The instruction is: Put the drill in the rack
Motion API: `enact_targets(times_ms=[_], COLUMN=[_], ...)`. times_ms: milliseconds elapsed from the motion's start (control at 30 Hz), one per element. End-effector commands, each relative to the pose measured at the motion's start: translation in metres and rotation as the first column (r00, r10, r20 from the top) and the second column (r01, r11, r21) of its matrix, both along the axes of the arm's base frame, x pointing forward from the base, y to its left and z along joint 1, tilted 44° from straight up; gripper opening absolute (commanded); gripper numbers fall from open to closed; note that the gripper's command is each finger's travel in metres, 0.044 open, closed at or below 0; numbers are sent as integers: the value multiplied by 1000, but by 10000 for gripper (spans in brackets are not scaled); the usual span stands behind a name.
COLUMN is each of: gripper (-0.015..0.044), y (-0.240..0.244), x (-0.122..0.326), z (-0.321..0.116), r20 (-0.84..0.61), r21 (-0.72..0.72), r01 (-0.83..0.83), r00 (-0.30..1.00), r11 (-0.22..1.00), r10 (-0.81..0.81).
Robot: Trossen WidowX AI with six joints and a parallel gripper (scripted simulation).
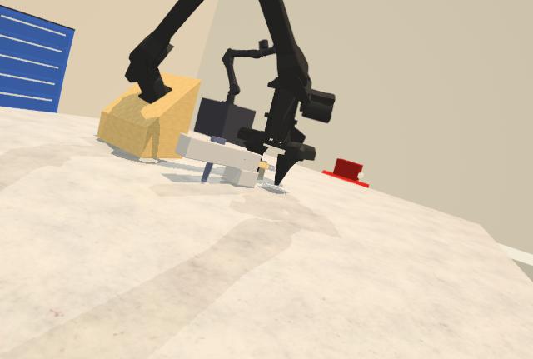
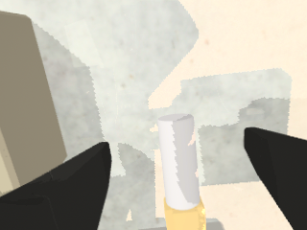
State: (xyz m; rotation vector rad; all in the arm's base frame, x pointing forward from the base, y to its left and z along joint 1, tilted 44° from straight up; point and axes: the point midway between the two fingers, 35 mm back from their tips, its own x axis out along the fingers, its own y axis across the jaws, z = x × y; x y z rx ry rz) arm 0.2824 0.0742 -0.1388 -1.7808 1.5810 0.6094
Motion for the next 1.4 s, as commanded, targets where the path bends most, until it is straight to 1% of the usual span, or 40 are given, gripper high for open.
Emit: enact_targets(times_ms=[0, 233, 467, 667, 1367], gripper=[230, 46, 0, 0, 0], y=[0, 0, 0, 2, 23], x=[0, 0, 0, -2, 1], z=[0, 0, 0, 1, -22], r20=[0, 0, -1, -6, -6], r21=[0, 0, -1, -8, -6], r01=[0, 0, 0, 0, 0], r00=[1000, 1000, 1000, 1000, 1000], r11=[1000, 1000, 1000, 1000, 1000], r10=[0, 0, 0, 0, 0])
